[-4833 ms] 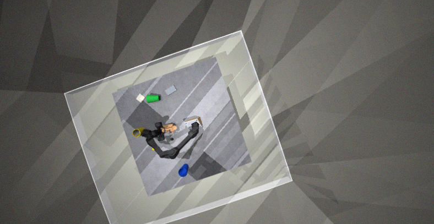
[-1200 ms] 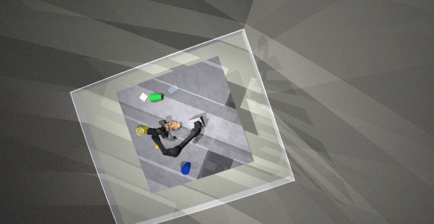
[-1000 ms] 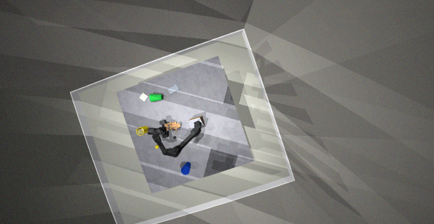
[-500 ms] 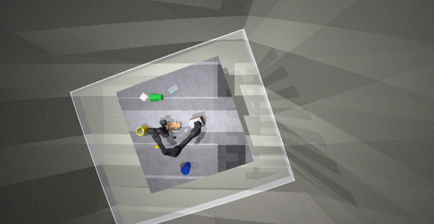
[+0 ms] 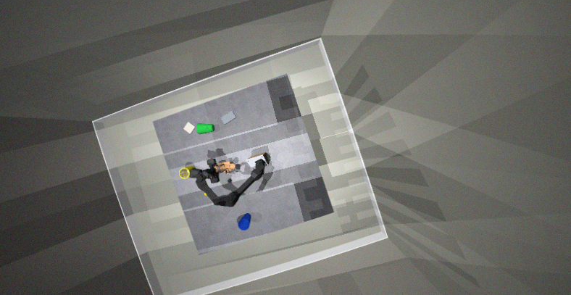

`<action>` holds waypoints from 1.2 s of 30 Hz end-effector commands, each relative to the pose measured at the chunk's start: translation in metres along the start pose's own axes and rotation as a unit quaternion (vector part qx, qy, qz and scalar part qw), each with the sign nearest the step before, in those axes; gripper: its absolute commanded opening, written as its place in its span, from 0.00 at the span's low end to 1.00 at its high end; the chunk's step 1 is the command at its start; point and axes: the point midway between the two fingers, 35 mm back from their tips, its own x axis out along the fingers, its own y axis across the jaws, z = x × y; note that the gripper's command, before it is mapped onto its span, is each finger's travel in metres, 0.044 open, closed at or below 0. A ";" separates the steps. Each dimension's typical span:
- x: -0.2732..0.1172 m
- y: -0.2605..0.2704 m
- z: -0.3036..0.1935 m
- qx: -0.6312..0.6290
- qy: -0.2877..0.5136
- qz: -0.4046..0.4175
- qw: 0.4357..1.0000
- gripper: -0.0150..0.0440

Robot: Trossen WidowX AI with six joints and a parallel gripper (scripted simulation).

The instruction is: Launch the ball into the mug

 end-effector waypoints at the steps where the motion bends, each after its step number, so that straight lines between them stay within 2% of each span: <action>1: 0.003 0.001 -0.001 -0.002 0.004 -0.001 1.000 0.25; 29: 0.049 0.001 -0.002 0.000 0.005 0.001 1.000 0.25; 35: 0.046 0.002 -0.001 -0.005 0.006 -0.002 1.000 0.25; 36: 0.046 0.002 -0.001 -0.005 0.006 -0.002 1.000 0.30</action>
